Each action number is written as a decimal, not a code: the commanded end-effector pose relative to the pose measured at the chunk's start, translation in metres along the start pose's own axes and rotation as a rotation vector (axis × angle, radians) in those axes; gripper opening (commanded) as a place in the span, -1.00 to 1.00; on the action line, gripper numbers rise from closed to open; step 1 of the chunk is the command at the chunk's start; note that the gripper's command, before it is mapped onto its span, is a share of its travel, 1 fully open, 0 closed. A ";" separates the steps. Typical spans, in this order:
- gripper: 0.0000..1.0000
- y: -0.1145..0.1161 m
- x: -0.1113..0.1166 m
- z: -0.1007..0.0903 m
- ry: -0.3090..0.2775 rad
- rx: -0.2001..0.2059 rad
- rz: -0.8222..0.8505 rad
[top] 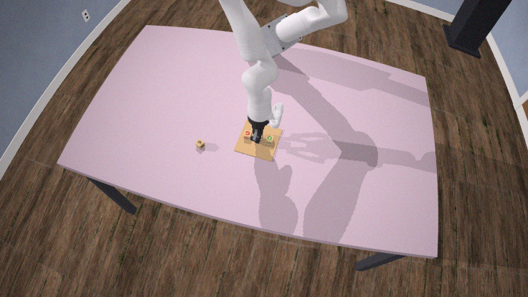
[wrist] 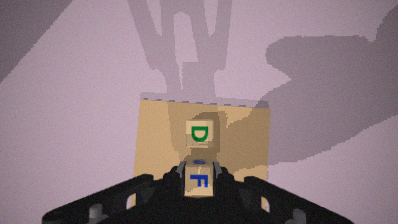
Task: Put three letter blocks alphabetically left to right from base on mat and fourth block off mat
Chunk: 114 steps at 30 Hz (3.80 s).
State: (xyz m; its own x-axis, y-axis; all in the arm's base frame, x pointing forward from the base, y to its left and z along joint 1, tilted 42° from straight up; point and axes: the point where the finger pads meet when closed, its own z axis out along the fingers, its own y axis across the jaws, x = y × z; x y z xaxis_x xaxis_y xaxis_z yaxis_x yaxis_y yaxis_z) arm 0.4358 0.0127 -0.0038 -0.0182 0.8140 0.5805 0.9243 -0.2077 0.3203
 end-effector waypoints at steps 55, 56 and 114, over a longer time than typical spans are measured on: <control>-0.57 0.001 -0.001 0.003 -0.001 -0.001 0.000; -0.57 0.001 -0.001 0.003 -0.001 -0.001 0.000; -0.18 0.001 -0.001 0.003 -0.001 -0.001 0.000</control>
State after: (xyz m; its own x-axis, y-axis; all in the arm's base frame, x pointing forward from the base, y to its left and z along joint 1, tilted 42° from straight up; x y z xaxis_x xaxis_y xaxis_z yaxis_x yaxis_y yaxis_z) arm 0.4374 0.0144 -0.0070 -0.0179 0.8139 0.5807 0.9243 -0.2081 0.3201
